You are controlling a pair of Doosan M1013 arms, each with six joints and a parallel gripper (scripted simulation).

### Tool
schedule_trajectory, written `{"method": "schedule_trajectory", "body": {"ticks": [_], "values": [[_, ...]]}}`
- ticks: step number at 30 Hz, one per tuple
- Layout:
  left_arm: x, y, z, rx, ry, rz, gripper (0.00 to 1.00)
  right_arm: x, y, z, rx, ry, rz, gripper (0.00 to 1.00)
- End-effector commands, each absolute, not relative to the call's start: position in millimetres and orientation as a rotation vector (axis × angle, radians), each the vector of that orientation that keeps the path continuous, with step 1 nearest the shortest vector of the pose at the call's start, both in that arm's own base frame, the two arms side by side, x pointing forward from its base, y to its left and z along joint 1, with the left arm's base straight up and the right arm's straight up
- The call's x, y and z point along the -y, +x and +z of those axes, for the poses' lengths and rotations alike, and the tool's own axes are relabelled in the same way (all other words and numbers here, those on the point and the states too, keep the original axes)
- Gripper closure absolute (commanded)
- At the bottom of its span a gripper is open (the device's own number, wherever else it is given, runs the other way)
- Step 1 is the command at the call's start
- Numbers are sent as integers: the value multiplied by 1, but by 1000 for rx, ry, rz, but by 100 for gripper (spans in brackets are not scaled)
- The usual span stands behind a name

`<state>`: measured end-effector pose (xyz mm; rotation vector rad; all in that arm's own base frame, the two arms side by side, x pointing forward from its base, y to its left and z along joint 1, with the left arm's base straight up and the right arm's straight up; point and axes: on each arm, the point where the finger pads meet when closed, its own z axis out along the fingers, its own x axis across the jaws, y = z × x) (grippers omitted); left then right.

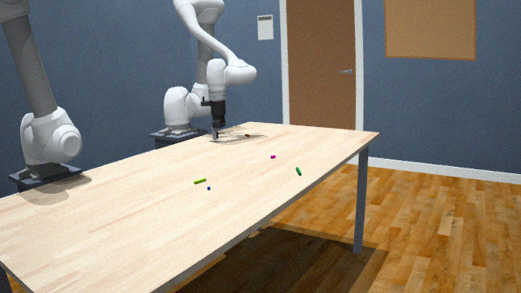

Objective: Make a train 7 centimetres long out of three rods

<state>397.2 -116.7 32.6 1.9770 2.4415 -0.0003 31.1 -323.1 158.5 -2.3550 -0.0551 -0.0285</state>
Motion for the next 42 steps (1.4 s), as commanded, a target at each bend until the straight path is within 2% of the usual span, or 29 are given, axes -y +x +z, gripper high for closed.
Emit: {"method": "schedule_trajectory", "body": {"ticks": [1,42], "values": [[117,398,32,-2441,1977,1,76,323,31,159,55,-2356,-29,0],[117,398,21,-2441,1977,1,76,323,31,159,55,-2356,-29,0]]}}
